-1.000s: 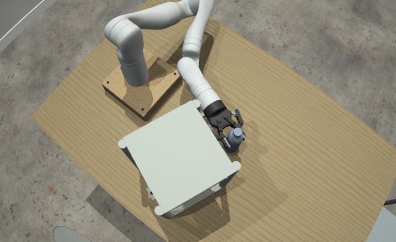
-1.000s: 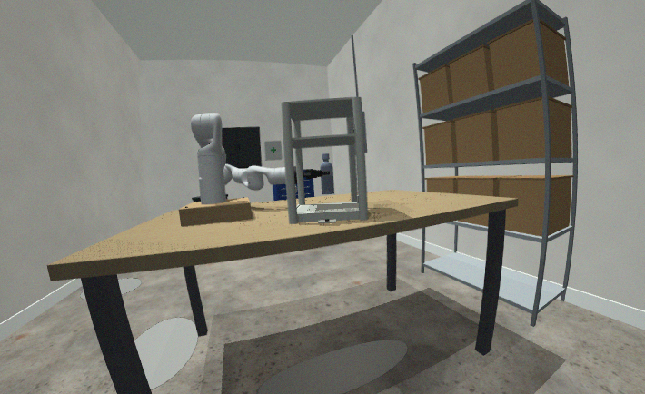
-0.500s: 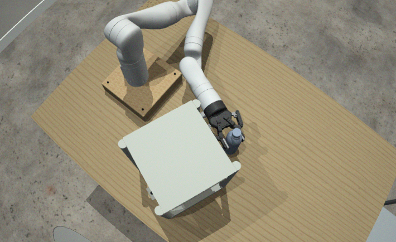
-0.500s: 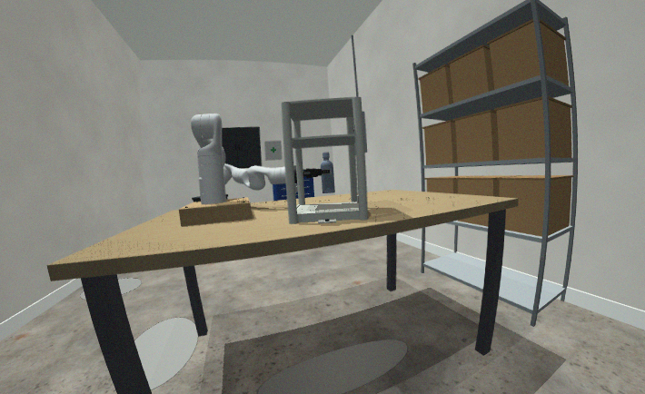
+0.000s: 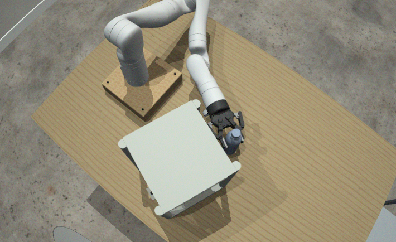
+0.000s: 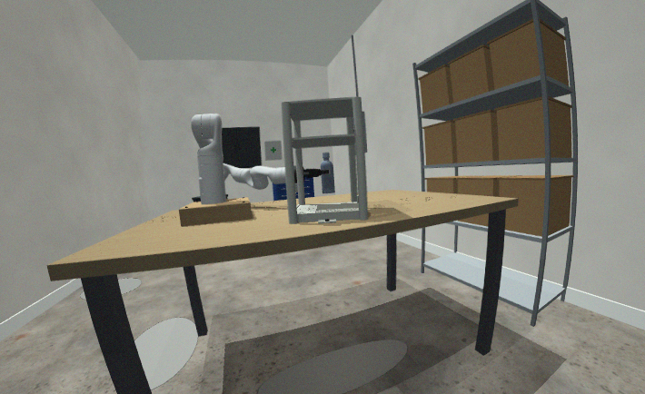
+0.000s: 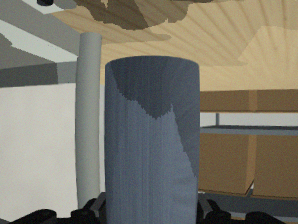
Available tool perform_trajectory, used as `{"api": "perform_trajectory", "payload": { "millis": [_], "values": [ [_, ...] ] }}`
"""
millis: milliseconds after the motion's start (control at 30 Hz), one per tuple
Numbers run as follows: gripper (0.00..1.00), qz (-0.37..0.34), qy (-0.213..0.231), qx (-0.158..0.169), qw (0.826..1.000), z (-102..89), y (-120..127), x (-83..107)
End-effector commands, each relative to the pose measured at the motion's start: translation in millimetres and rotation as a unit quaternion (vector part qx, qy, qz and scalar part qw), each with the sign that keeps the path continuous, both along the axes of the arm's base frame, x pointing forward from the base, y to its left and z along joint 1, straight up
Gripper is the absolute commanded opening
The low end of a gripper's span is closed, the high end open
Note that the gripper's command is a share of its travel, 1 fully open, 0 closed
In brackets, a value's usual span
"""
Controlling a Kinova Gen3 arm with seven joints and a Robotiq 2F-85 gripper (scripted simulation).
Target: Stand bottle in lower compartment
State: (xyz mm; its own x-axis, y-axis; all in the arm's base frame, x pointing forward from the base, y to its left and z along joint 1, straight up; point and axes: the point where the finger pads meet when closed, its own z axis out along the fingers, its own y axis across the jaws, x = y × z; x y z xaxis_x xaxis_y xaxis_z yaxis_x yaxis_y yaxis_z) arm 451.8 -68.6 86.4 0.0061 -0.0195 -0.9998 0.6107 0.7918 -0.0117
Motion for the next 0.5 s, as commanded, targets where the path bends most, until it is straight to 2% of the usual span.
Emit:
{"api": "perform_trajectory", "payload": {
  "millis": [0,467],
  "values": [
    [0.0,0.0,0.0,0.004,1.0,-1.7,6.7,2.3],
    [0.0,-0.008,0.003,0.007,1.0,-3.9,7.7,2.0]
  ]
}}
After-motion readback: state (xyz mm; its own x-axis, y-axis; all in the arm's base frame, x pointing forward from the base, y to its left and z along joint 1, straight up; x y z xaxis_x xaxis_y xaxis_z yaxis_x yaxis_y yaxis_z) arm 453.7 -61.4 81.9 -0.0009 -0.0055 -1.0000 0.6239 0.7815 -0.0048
